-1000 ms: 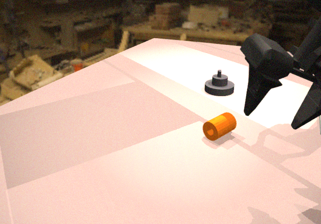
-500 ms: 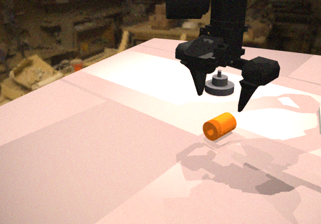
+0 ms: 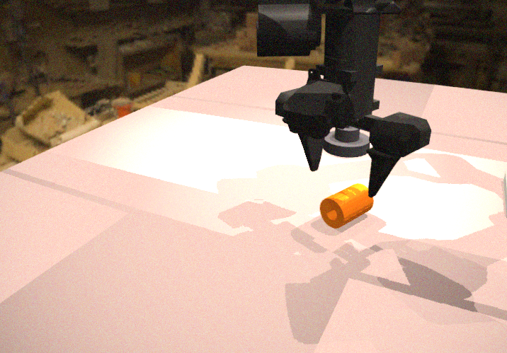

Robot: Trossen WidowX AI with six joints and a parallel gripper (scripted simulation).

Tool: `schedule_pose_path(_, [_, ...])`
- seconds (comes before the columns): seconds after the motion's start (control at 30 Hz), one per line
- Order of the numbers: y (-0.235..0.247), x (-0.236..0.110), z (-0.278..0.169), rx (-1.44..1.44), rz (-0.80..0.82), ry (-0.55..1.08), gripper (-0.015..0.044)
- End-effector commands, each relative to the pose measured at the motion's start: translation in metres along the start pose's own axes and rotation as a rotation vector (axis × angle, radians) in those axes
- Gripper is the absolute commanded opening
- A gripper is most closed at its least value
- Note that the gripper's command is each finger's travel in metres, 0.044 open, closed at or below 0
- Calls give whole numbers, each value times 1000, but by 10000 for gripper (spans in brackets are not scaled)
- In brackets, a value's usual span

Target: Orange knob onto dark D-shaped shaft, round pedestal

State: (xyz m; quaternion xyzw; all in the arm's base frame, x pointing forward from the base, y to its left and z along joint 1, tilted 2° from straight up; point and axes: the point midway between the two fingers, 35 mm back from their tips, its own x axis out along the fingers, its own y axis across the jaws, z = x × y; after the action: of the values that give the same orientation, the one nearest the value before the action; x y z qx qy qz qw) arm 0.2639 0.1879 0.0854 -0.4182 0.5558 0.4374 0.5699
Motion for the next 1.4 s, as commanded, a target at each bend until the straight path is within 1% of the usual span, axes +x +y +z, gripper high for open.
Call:
schedule_pose_path(0.0, [0, 6, 1, 6, 4, -2, 440])
schedule_pose_path(0.93, [0, 49, 0, 6, 4, -2, 440])
schedule_pose_path(1.17, [0, 49, 0, 6, 4, -2, 256])
schedule_pose_path(1.2, [0, 49, 0, 6, 4, -2, 240])
schedule_pose_path(1.37, [0, 49, 0, 6, 4, -2, 240])
